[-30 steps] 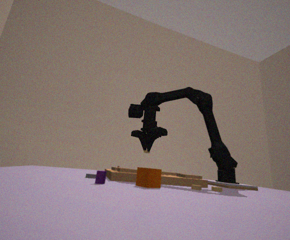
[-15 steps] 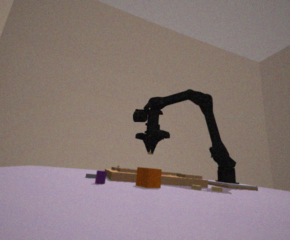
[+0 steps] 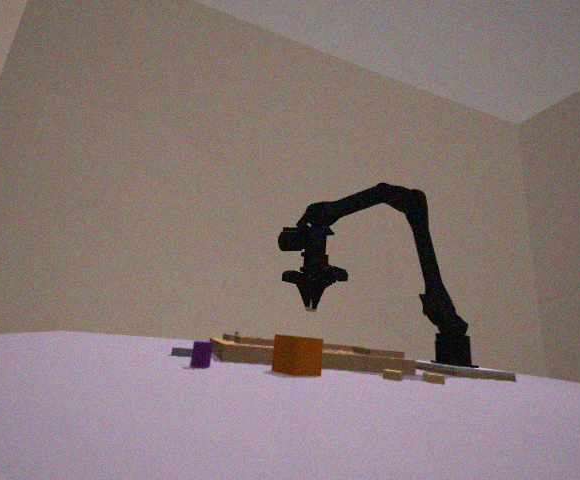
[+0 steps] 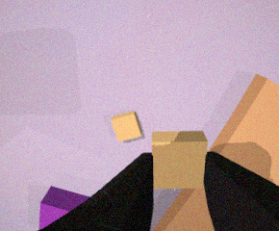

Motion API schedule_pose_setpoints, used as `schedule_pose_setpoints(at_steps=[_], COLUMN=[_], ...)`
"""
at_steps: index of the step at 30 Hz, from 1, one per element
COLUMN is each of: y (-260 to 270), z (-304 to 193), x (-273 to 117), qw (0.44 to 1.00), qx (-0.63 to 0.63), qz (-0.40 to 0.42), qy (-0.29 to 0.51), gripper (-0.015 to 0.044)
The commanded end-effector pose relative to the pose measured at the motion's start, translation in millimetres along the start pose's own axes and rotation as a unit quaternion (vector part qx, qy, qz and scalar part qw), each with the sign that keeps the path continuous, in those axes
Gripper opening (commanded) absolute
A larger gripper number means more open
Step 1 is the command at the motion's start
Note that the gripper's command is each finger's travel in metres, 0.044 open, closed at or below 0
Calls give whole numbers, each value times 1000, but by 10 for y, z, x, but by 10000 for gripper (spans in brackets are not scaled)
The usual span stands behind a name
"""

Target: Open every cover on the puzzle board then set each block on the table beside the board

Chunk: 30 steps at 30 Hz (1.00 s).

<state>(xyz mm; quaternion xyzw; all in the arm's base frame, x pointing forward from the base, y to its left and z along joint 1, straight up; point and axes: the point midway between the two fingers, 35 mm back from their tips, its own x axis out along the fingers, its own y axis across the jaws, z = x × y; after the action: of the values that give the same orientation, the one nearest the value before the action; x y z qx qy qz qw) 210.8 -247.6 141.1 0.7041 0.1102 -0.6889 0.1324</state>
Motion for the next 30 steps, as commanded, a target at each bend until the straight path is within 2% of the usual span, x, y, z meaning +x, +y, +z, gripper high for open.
schedule_pose_setpoints(at_steps=[1, 30], y=[22, 78], z=[187, 266], x=[18, 388], qw=[1000, 1000], qx=[-2, -2], qz=[-1, -1], qy=[-3, -3], gripper=[80, 80])
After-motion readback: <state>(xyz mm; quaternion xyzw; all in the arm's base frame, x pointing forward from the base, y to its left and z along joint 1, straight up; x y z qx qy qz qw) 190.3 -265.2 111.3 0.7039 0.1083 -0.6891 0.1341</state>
